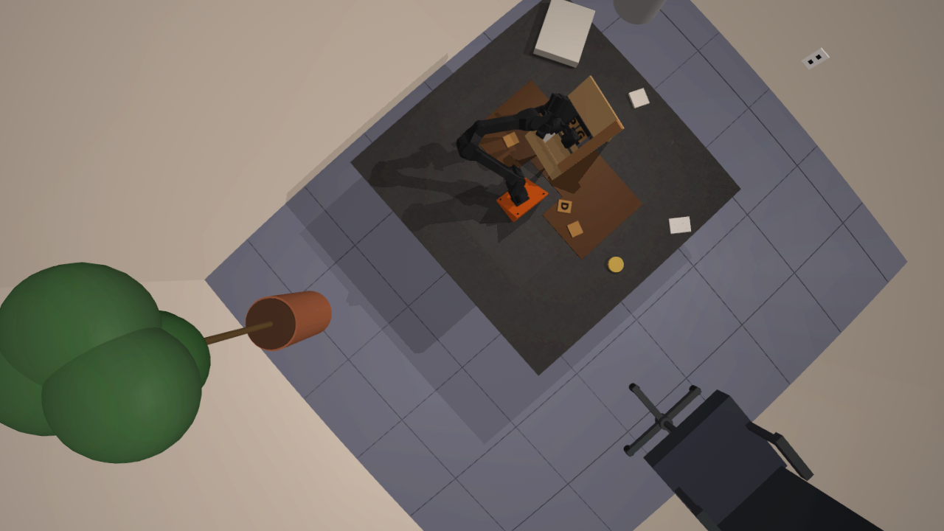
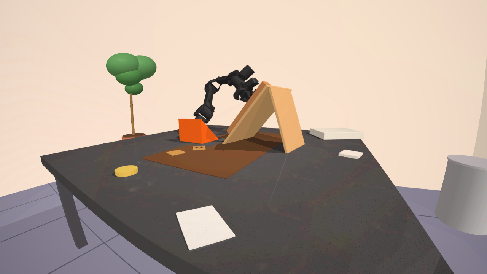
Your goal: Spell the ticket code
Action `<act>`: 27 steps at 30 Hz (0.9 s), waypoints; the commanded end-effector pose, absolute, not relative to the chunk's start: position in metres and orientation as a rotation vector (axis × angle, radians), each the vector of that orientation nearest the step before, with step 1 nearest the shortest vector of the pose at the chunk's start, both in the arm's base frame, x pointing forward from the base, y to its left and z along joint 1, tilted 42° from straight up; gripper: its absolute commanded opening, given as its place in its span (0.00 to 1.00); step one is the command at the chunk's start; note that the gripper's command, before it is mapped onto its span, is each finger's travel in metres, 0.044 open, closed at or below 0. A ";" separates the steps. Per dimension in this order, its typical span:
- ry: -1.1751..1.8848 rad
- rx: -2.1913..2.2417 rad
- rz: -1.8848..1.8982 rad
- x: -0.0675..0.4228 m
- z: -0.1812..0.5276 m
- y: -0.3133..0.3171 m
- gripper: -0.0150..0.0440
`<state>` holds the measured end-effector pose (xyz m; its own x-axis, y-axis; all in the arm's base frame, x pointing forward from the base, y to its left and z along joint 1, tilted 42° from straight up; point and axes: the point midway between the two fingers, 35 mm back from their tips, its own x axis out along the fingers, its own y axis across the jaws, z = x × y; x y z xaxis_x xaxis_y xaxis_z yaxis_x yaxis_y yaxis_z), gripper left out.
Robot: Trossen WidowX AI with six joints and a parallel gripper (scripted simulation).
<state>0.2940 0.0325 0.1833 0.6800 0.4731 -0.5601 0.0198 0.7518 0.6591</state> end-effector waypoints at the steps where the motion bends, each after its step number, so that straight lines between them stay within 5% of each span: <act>1: 0.790 0.682 0.284 0.292 0.186 0.032 0.75; 24: 0.791 0.683 0.283 0.284 0.195 0.029 0.75; 27: 0.794 0.686 0.277 0.285 0.192 0.028 0.62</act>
